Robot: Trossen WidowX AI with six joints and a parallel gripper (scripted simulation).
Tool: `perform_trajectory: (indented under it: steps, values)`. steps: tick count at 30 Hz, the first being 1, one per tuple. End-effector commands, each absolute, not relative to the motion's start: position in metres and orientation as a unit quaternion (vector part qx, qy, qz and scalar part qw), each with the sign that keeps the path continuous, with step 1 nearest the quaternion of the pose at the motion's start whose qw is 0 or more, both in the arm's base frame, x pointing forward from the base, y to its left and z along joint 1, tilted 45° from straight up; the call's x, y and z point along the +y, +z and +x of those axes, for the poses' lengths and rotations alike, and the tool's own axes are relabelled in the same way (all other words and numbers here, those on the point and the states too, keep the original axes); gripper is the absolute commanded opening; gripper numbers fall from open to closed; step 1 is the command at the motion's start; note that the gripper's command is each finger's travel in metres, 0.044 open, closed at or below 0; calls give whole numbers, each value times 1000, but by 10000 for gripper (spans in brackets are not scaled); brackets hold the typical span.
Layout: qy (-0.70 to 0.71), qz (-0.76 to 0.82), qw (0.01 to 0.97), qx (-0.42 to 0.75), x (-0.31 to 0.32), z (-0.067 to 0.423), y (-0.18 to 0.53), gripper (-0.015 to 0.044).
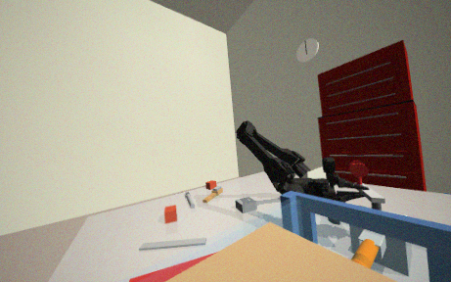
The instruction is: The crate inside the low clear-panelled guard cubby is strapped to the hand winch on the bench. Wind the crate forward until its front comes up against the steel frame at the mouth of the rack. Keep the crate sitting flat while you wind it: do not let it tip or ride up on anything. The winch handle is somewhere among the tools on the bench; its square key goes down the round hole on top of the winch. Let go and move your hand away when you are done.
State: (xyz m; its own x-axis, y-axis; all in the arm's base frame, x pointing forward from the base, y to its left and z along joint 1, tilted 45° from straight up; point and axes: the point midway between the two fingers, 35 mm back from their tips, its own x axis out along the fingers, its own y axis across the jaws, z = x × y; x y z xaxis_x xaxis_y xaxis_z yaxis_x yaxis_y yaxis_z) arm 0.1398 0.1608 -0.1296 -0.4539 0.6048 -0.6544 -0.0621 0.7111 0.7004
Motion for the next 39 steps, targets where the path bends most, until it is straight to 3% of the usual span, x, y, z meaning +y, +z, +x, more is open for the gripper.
perform_trajectory:
  steps: [1, 6, 7, 39]
  values:
    - [338, 174, 493, 782, 161, 140, -129, 105]
    - [338, 174, 493, 782, 161, 140, -129, 236]
    - [338, 174, 493, 782, 161, 140, -129, 240]
    - [338, 174, 493, 782, 161, 140, -129, 240]
